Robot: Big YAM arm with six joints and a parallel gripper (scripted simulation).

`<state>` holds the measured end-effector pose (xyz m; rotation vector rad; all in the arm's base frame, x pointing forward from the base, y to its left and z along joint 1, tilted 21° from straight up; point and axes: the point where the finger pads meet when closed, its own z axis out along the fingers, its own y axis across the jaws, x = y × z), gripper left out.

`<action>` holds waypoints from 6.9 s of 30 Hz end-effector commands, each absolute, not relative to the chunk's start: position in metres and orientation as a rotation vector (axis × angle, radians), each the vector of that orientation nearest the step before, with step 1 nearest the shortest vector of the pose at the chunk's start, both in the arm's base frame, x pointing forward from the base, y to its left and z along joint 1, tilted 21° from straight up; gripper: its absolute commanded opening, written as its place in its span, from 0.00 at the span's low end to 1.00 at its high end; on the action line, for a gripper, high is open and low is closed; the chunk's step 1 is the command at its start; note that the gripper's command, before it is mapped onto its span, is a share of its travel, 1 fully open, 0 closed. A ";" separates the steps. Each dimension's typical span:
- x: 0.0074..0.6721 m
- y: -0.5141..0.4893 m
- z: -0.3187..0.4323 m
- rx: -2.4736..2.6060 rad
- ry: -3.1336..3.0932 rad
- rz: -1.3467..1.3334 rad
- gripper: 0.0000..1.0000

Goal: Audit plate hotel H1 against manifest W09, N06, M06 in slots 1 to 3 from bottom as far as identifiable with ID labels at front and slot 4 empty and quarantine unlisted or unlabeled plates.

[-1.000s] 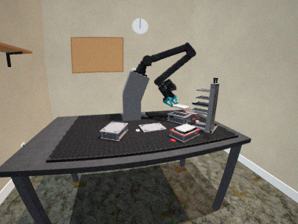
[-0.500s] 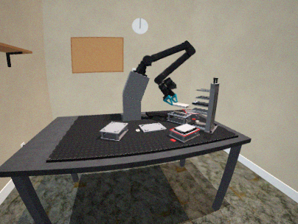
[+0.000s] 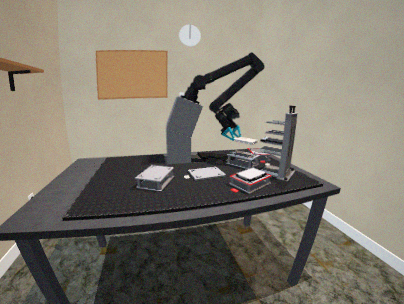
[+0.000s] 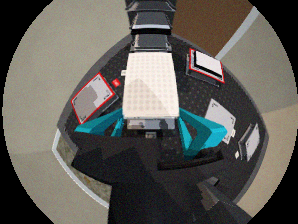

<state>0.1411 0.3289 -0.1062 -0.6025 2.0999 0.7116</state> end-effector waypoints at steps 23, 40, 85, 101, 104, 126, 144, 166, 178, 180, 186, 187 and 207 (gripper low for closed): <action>0.141 0.304 -0.078 -0.611 2.112 0.680 0.86; 0.141 0.299 -0.065 -0.610 2.111 0.681 0.86; 0.142 0.288 -0.030 -0.605 2.107 0.688 0.86; 0.142 0.284 -0.018 -0.602 2.104 0.690 0.86; 0.142 0.284 -0.016 -0.604 2.103 0.693 0.86; 0.141 0.292 -0.017 -0.598 2.096 0.712 0.86; 0.151 0.301 -0.013 -0.592 2.085 0.713 0.86; 0.164 0.312 -0.007 -0.594 2.082 0.714 0.86; 0.175 0.319 -0.004 -0.592 2.082 0.714 0.86; 0.177 0.320 -0.004 -0.591 2.081 0.714 0.86; 0.180 0.322 -0.002 -0.591 2.081 0.714 0.86; 0.181 0.323 -0.002 -0.591 2.081 0.714 0.86; 0.195 0.334 0.003 -0.591 2.079 0.714 0.86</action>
